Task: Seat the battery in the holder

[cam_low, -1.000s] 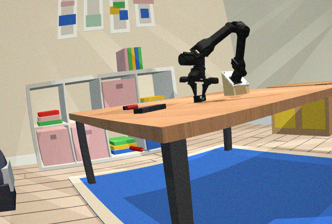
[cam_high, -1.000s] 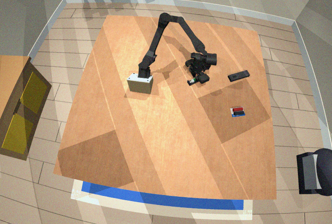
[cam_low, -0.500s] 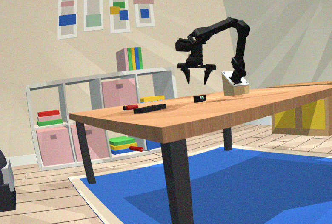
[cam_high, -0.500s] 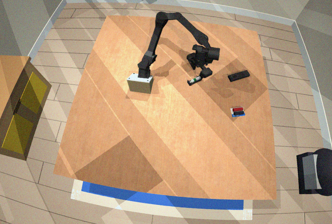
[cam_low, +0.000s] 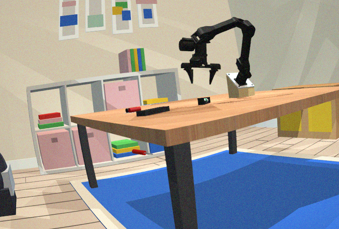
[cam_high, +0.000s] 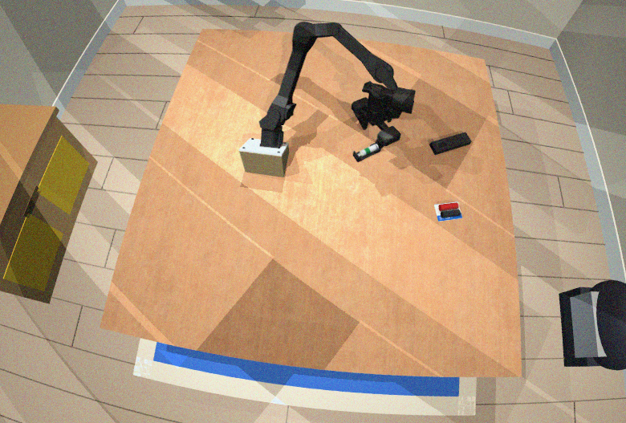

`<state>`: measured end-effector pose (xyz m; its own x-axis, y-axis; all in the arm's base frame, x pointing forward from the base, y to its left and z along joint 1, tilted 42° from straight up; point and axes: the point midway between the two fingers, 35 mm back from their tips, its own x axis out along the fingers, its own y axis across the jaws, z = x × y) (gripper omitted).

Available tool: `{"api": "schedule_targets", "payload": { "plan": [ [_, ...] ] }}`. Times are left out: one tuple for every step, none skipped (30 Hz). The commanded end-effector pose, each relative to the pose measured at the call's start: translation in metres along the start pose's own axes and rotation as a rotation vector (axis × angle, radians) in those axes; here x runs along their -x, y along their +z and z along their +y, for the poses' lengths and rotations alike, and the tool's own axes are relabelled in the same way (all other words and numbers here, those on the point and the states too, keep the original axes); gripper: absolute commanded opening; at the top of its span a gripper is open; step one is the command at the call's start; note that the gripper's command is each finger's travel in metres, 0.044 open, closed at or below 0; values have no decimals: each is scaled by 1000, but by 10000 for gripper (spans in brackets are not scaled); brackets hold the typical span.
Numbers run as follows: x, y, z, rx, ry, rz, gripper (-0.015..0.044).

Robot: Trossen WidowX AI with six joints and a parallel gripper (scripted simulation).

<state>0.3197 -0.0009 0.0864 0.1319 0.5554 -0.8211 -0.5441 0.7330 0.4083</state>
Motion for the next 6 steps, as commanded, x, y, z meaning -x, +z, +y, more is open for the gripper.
{"api": "schedule_targets", "payload": {
  "plan": [
    [1,0,0,4,2,-3,440],
    [1,0,0,4,2,-3,440],
    [1,0,0,4,2,-3,440],
    [1,0,0,4,2,-3,440],
    [1,0,0,4,2,-3,440],
    [1,0,0,4,2,-3,440]
  ]
}}
